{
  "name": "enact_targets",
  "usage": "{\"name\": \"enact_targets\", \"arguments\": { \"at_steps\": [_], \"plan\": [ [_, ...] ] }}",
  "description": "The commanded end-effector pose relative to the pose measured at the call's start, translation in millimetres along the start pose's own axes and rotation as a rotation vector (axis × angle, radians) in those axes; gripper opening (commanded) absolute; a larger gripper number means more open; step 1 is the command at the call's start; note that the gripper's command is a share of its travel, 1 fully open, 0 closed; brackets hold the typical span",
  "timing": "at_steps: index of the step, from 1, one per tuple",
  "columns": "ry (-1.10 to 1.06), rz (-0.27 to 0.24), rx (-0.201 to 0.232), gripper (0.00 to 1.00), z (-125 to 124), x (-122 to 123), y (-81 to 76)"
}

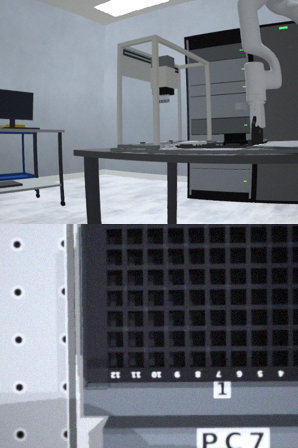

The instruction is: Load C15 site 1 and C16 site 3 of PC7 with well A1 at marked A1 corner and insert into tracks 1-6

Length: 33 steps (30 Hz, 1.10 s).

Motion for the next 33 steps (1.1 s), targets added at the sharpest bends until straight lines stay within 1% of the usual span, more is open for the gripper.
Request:
{"name": "enact_targets", "arguments": {
  "at_steps": [1,33],
  "plan": [
    [0.000,0.000,0.000,0.82,0,-5,-0.5],
    [0.000,0.000,0.000,0.82,2,-33,-0.5]
  ]
}}
Point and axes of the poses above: the point where the finger pads meet when closed, its own y axis out along the fingers, its own z axis across the jaws, x = y × z, the point moved 9 cm from there along -y, back along the fingers, and after that the axes turned 4 degrees about -y, right-handed, at the moved point
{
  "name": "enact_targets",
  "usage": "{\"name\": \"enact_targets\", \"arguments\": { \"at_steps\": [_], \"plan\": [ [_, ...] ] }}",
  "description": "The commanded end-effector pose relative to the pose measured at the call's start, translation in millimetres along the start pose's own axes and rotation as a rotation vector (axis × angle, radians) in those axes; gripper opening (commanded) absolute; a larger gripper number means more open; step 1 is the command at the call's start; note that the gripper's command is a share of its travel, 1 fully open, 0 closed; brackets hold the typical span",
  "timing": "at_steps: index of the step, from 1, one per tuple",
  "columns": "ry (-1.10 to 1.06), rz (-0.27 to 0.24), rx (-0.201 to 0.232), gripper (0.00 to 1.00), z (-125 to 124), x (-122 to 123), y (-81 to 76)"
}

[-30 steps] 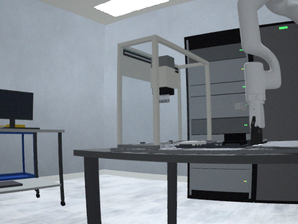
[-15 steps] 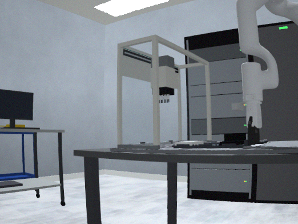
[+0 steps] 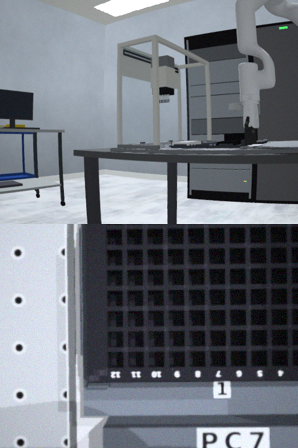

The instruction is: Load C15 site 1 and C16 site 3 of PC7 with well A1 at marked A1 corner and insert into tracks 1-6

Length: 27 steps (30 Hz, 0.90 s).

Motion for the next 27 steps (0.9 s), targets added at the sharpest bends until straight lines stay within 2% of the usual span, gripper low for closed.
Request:
{"name": "enact_targets", "arguments": {
  "at_steps": [1,27],
  "plan": [
    [0.000,-0.008,0.000,0.82,0,-6,-0.5],
    [0.000,-0.007,0.000,0.82,2,-28,-0.4]
  ]
}}
Point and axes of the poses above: the point where the finger pads meet when closed, its own y axis out along the fingers, its own z axis across the jaws, x = y × z, the point moved 9 cm from there along -y, back along the fingers, and after that the axes turned 4 degrees about -y, right-handed, at the moved point
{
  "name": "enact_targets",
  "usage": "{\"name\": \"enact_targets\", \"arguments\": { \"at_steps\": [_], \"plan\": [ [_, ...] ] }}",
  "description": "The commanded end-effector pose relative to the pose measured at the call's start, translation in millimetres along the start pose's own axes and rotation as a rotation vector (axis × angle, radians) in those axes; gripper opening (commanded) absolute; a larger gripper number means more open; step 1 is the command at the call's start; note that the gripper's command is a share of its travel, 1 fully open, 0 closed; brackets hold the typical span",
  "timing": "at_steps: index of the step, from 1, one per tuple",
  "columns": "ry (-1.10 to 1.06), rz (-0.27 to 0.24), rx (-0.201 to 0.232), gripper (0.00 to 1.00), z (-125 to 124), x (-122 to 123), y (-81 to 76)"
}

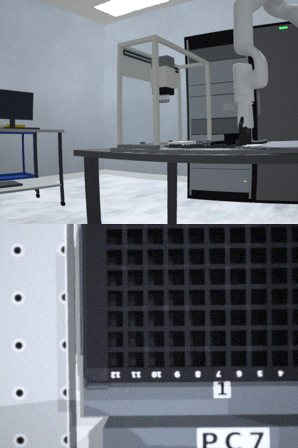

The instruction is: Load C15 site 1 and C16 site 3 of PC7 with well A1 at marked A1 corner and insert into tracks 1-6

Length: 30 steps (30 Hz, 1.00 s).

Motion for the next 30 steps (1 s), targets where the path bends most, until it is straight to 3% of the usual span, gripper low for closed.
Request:
{"name": "enact_targets", "arguments": {
  "at_steps": [1,30],
  "plan": [
    [0.000,-0.004,-0.002,0.82,0,-5,-0.6],
    [0.000,-0.004,-0.002,0.82,2,-32,-0.5]
  ]
}}
Point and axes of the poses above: the point where the finger pads meet when closed, its own y axis out along the fingers, its own z axis across the jaws, x = y × z, the point moved 9 cm from there along -y, back along the fingers, and after that the axes turned 4 degrees about -y, right-handed, at the moved point
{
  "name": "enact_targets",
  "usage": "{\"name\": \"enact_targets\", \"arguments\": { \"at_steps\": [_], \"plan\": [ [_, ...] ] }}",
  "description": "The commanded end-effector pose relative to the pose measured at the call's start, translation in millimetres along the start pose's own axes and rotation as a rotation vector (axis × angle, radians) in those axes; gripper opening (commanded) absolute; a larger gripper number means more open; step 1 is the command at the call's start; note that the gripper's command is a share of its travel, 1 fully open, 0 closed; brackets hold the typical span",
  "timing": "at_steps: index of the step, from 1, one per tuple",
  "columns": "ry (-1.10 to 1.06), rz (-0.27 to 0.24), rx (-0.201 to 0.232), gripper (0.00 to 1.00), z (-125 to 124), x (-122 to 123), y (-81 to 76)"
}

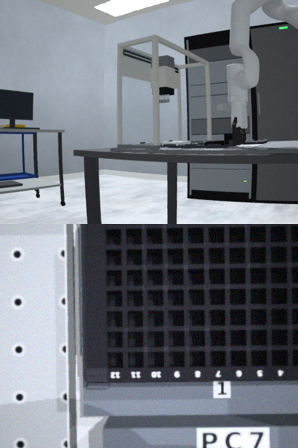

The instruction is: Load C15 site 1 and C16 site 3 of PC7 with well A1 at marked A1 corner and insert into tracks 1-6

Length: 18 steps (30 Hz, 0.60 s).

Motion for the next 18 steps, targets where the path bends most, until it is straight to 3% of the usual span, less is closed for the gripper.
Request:
{"name": "enact_targets", "arguments": {
  "at_steps": [1,18],
  "plan": [
    [0.000,0.000,-0.002,0.82,0,-4,-0.6],
    [0.000,0.000,-0.002,0.82,1,-19,-0.6]
  ]
}}
Point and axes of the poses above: the point where the finger pads meet when closed, its own y axis out along the fingers, its own z axis across the jaws, x = y × z, the point moved 9 cm from there along -y, back along the fingers, and after that the axes turned 4 degrees about -y, right-handed, at the moved point
